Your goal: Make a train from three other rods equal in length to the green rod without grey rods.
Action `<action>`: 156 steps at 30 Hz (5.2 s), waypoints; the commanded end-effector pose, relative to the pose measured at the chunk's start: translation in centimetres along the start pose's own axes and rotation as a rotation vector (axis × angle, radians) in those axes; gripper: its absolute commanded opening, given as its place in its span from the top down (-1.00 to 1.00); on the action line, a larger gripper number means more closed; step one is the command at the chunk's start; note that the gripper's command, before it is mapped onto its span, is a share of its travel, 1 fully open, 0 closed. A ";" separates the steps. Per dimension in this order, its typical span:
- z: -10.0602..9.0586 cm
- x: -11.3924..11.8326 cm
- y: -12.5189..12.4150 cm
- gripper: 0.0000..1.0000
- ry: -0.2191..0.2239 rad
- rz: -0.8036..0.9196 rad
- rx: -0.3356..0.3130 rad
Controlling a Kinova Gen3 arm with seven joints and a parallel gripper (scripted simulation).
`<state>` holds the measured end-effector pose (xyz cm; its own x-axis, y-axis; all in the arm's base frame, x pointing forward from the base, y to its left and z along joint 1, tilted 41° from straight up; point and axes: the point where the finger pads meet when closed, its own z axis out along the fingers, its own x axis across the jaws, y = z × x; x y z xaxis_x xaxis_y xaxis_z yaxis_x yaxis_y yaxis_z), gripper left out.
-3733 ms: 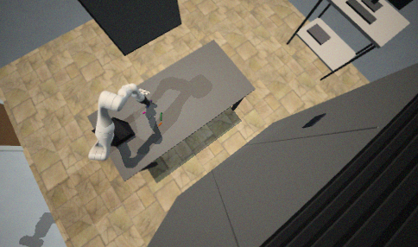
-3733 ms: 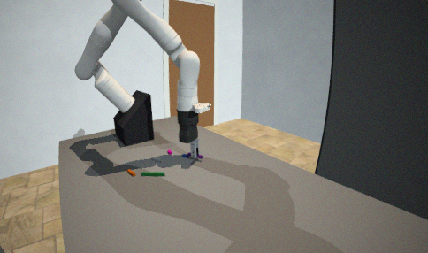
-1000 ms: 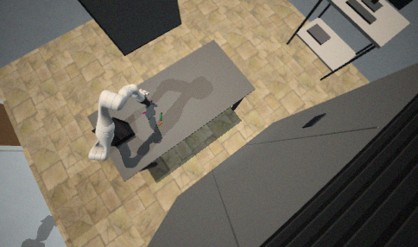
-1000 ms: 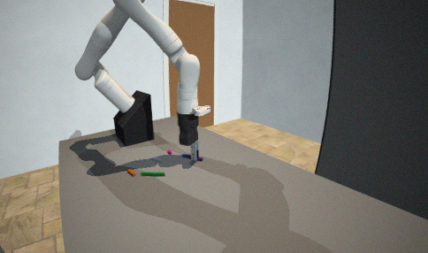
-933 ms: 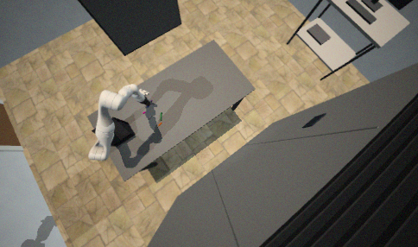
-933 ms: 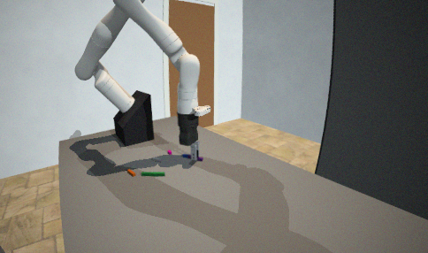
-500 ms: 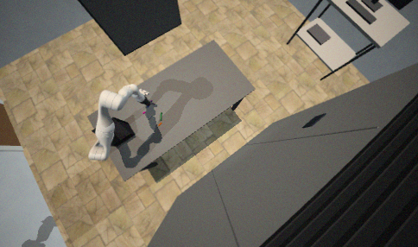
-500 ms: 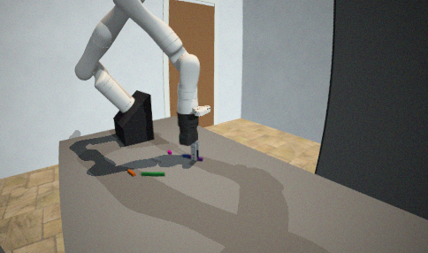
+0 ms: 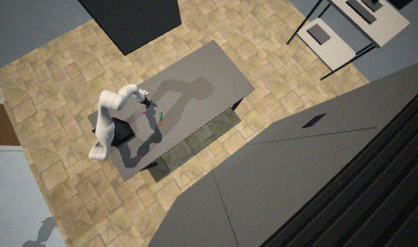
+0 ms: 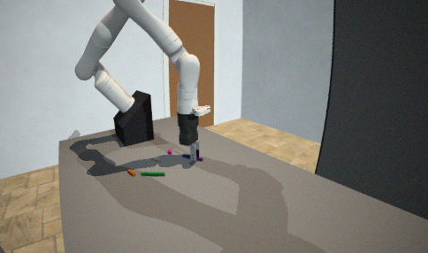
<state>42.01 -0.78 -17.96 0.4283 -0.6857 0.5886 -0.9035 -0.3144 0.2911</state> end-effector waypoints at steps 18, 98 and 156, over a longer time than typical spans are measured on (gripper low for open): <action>-0.7 0.1 -0.2 -0.07 -0.003 0.009 0.006; -18.3 -0.1 -0.4 -1.00 -0.007 0.010 0.011; -18.0 -0.1 -0.1 -1.00 -0.003 0.006 0.004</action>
<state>42.37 10.94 -4.62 0.4179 -0.6905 0.5904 -0.9084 -0.3093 0.2812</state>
